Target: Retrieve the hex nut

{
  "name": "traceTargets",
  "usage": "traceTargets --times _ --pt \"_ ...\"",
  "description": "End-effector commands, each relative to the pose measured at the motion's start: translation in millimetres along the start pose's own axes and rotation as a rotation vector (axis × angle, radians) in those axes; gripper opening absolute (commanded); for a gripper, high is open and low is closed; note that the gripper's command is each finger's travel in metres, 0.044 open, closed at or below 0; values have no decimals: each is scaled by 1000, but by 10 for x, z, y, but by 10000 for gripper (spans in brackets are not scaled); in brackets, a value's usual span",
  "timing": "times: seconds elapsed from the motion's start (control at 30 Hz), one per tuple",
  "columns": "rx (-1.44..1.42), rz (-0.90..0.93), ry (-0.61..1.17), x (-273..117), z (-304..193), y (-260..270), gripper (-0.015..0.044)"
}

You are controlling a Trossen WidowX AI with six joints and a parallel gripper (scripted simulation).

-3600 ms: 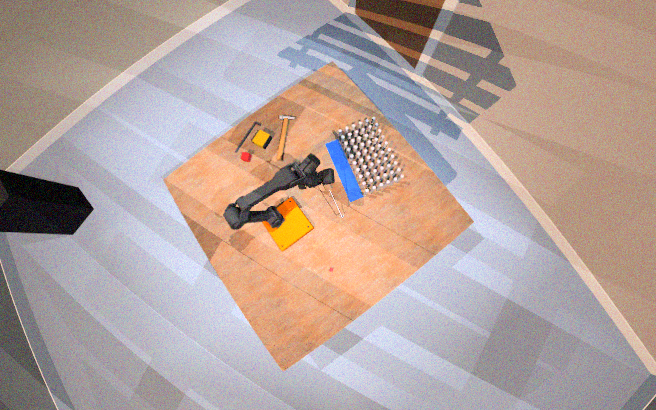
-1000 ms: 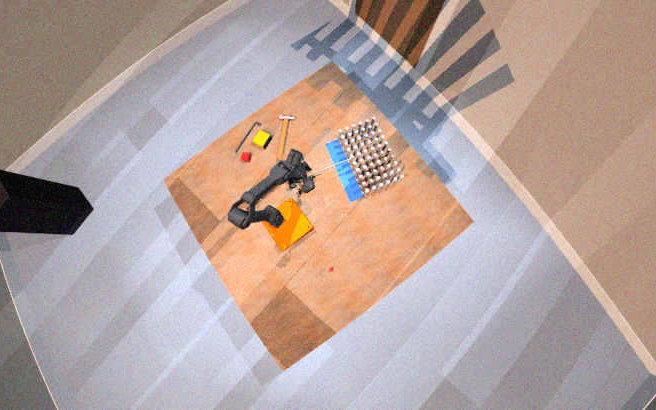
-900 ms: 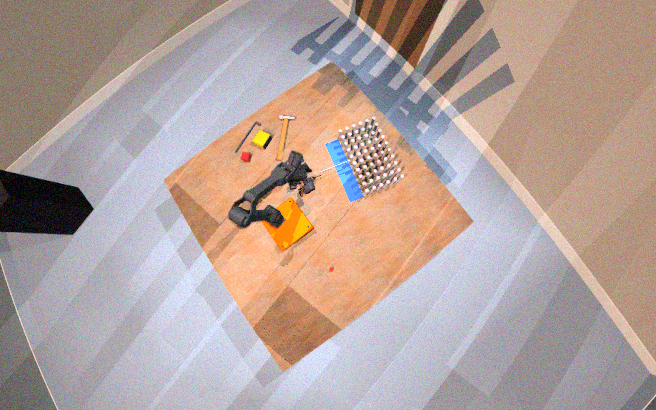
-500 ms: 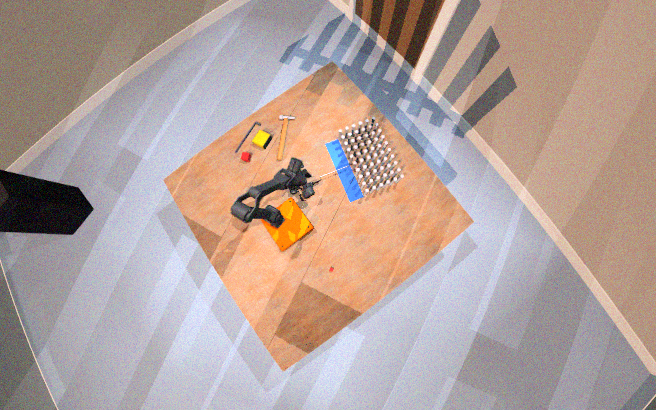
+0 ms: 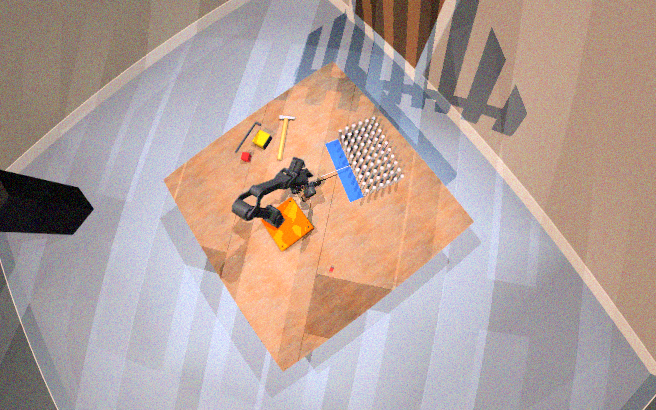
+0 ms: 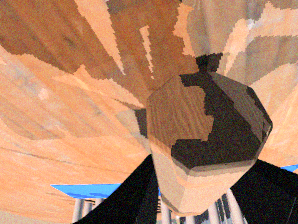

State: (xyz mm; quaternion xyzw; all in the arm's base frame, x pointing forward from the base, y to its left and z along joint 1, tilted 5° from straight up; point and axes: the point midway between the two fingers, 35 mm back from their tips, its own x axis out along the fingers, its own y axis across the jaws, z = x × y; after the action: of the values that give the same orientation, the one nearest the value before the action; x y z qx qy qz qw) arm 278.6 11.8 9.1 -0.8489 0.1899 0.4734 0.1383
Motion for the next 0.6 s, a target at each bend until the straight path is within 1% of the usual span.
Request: traceTargets --times 0.0,0.57 --pt "1 -4 5 13 -47 -12 0" --pt "0 -5 6 78 -149 -19 0"
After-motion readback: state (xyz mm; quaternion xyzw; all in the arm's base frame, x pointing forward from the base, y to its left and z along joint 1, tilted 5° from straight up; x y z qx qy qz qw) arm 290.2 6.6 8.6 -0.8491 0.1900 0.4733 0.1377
